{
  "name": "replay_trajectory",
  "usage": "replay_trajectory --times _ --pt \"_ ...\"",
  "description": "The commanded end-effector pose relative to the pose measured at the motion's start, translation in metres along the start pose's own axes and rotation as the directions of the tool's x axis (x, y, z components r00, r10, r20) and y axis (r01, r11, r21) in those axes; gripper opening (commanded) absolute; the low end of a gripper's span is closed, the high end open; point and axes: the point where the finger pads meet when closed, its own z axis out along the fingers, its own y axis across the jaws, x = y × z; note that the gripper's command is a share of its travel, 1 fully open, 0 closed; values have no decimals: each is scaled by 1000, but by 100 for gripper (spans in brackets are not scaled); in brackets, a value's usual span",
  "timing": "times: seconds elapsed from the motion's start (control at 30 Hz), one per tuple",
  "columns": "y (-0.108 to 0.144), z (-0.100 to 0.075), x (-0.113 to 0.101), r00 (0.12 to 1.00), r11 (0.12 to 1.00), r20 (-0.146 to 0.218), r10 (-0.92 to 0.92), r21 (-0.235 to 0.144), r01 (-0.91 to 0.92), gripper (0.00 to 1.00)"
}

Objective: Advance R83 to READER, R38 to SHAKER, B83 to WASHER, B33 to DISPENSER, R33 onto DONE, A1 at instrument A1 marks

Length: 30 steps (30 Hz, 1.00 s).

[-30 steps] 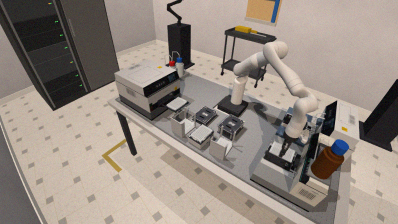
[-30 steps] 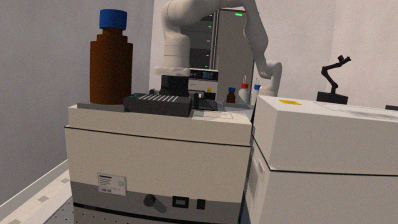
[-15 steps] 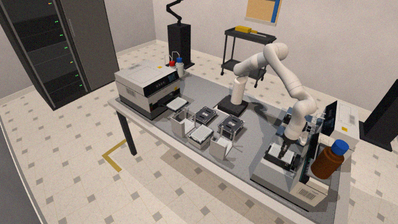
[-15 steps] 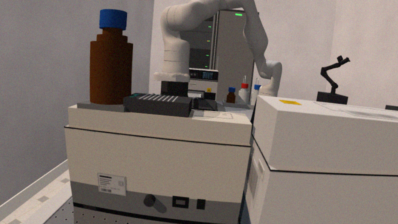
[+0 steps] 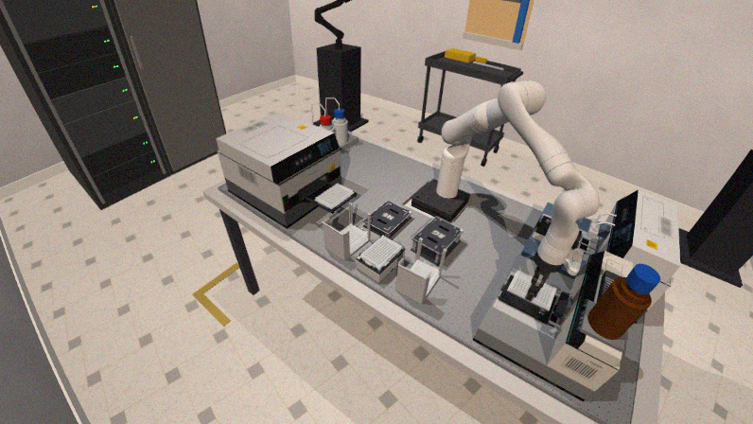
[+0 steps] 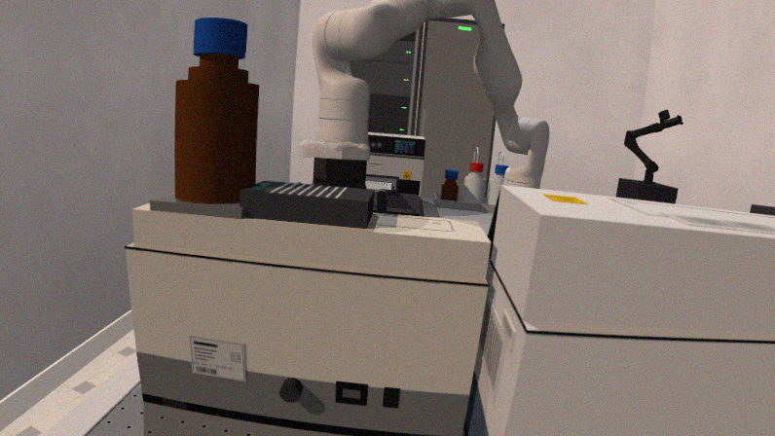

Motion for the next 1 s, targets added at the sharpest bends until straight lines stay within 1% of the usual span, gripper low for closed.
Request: replay_trajectory --times 0.0,0.5,0.97 --pt "1 3 1 1000 1000 -2 8 -4 -8 94" --pt "0 20 0 1000 1000 0 8 -4 -8 94" --pt "0 19 1 1000 1000 -1 8 -3 -8 94"
